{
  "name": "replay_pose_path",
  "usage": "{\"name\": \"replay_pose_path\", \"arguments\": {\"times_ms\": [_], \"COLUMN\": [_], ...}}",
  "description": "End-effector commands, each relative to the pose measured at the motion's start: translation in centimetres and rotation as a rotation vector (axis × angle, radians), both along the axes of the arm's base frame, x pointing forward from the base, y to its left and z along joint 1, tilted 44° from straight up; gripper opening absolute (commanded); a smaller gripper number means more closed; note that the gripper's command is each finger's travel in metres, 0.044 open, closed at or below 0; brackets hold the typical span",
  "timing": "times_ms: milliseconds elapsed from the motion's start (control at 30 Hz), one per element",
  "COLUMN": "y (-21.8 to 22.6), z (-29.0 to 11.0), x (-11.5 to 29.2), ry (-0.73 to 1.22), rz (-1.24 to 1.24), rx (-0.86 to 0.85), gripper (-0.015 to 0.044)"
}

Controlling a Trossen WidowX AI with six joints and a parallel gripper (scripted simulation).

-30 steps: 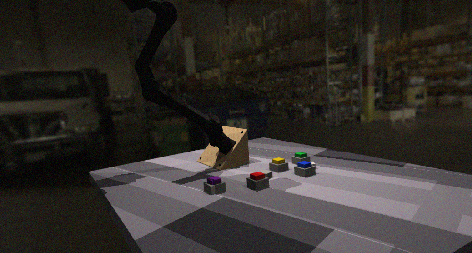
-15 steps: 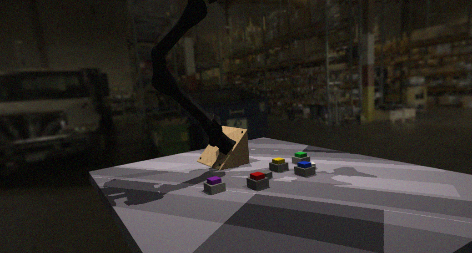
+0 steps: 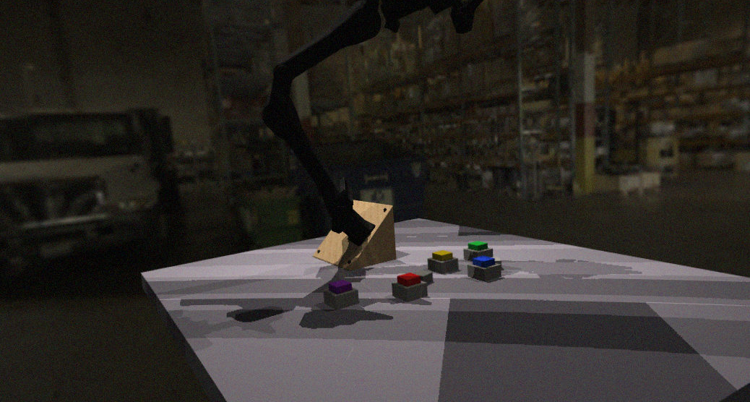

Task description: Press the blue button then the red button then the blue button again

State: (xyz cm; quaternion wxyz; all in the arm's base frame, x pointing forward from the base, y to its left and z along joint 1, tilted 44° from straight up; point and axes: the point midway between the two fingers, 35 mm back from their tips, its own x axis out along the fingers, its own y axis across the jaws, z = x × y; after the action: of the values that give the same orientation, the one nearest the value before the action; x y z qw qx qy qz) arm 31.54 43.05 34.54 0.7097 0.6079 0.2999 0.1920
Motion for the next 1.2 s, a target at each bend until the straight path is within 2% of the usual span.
{"name": "replay_pose_path", "arguments": {"times_ms": [0, 267, 500, 667, 800, 1167], "y": [-0.8, -5.2, -12.1, -18.7, -23.9, -24.6], "z": [-7.6, -19.5, -28.5, -33.2, -35.0, -35.1], "x": [1.6, 2.5, 1.1, -1.3, -3.6, -3.9], "ry": [0.068, 0.213, 0.395, 0.582, 0.759, 0.788], "rz": [-0.031, -0.025, 0.069, 0.226, 0.415, 0.448], "rx": [-0.278, -0.784, -1.282, -1.676, -1.965, -2.006], "gripper": [0.04, 0.04, 0.04, 0.04, 0.04, 0.04]}}
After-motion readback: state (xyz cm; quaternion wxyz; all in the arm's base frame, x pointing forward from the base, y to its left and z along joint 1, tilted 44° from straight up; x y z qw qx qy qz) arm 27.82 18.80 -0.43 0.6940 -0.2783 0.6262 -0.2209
